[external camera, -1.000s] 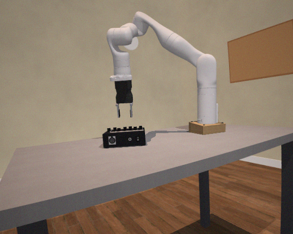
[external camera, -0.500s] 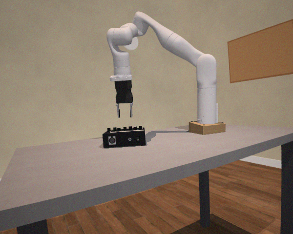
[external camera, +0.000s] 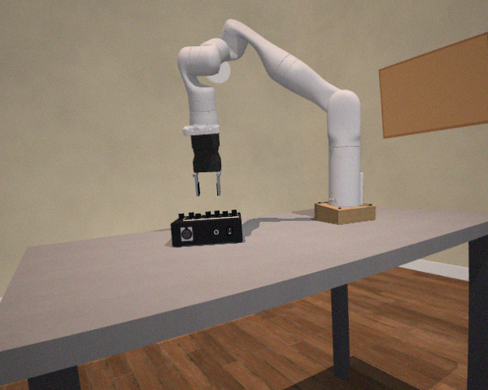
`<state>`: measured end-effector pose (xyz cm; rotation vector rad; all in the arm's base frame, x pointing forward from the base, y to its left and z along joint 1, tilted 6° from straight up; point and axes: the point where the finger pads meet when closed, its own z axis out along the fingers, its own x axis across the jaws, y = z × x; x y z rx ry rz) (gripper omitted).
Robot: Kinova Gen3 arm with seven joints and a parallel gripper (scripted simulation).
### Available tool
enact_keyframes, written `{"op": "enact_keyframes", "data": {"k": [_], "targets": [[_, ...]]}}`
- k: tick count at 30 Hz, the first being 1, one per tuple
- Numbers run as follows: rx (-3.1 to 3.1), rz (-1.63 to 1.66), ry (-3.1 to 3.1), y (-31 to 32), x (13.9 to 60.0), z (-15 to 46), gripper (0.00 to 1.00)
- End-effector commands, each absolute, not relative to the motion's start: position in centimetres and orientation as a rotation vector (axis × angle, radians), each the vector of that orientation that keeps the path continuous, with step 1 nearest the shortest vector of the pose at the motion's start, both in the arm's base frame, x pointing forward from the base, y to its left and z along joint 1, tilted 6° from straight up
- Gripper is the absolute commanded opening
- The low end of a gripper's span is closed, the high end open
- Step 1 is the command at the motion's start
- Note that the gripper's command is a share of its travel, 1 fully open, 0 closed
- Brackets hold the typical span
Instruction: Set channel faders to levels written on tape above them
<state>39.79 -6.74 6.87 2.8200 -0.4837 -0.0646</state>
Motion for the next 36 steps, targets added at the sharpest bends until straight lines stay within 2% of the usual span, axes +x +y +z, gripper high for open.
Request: {"op": "enact_keyframes", "data": {"k": [1,36], "targets": [[2.820,-0.062,-0.484,-6.76,39.83,6.93,1.00],[2.818,-0.062,-0.500,-6.71,39.84,6.96,1.00]]}}
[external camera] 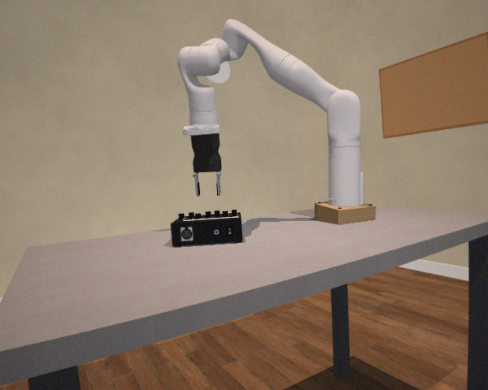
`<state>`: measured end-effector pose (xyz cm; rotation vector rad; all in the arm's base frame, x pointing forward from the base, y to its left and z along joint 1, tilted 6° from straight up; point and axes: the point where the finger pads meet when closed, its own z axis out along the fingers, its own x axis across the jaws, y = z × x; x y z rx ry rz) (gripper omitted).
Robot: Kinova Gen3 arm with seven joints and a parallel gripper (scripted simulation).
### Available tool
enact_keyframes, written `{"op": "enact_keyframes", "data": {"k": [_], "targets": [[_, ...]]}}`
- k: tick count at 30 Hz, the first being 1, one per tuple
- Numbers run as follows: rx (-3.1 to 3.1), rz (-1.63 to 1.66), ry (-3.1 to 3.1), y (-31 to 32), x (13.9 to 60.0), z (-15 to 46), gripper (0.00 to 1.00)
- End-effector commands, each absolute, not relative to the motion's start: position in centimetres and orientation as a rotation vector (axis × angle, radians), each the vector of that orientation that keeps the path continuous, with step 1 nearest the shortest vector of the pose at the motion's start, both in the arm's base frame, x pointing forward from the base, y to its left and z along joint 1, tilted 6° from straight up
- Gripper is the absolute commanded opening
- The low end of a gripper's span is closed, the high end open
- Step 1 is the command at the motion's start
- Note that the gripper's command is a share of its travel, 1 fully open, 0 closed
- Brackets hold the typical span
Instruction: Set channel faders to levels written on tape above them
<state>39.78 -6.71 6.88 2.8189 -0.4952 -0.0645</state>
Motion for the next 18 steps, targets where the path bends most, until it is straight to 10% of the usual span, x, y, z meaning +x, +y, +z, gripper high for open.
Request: {"op": "enact_keyframes", "data": {"k": [1,18], "targets": [[2.818,-0.062,-0.500,-6.71,39.84,6.96,1.00],[2.785,-0.051,-0.722,-6.09,39.96,7.29,1.00]]}}
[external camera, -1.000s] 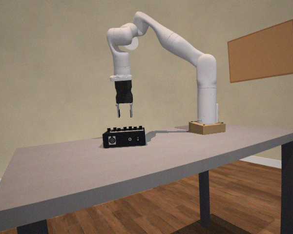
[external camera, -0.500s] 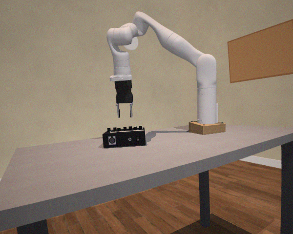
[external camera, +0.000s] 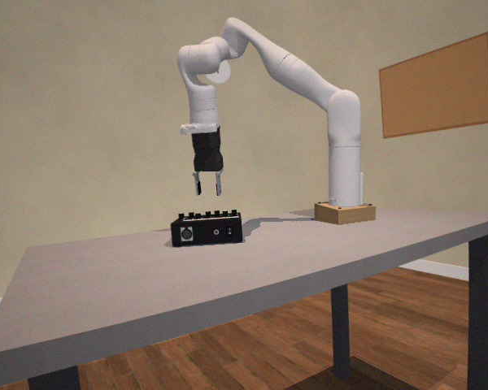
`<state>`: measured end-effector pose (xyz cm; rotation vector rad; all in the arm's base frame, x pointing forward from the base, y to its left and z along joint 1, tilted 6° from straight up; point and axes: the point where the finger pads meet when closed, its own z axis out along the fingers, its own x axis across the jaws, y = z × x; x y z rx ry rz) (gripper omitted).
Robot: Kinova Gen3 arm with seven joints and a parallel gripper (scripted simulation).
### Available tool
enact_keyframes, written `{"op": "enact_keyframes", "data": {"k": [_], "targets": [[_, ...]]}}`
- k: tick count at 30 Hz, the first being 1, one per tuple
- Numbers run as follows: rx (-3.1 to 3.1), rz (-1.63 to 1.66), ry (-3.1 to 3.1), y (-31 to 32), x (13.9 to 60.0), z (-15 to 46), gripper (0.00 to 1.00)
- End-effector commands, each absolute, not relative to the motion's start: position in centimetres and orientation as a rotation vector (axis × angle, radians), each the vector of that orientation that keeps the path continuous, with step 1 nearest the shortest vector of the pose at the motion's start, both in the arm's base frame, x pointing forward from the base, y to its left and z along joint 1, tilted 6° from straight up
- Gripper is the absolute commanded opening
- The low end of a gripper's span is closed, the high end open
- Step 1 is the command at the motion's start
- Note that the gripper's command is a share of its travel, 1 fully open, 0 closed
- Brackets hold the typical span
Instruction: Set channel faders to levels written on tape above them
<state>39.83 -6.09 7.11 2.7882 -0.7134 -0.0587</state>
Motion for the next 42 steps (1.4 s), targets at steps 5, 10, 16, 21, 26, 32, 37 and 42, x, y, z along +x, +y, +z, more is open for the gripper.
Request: {"op": "enact_keyframes", "data": {"k": [5,10,16,21,26,32,37,42], "targets": [[2.760,-0.046,-0.839,-5.8,40.0,7.5,1.00],[2.713,-0.039,-1.020,-5.3,40.1,7.8,1.00],[2.622,-0.031,-1.280,-4.7,40.3,8.2,1.00],[2.559,-0.027,-1.424,-4.3,40.4,8.5,1.00],[2.427,-0.023,-1.677,-3.8,40.6,9.1,1.00],[2.220,-0.021,-1.985,-3.0,40.9,9.8,1.00],[2.098,-0.023,-2.135,-2.7,41.0,10.2,1.00],[1.872,-0.029,-2.369,-2.0,41.2,10.9,1.00]]}}
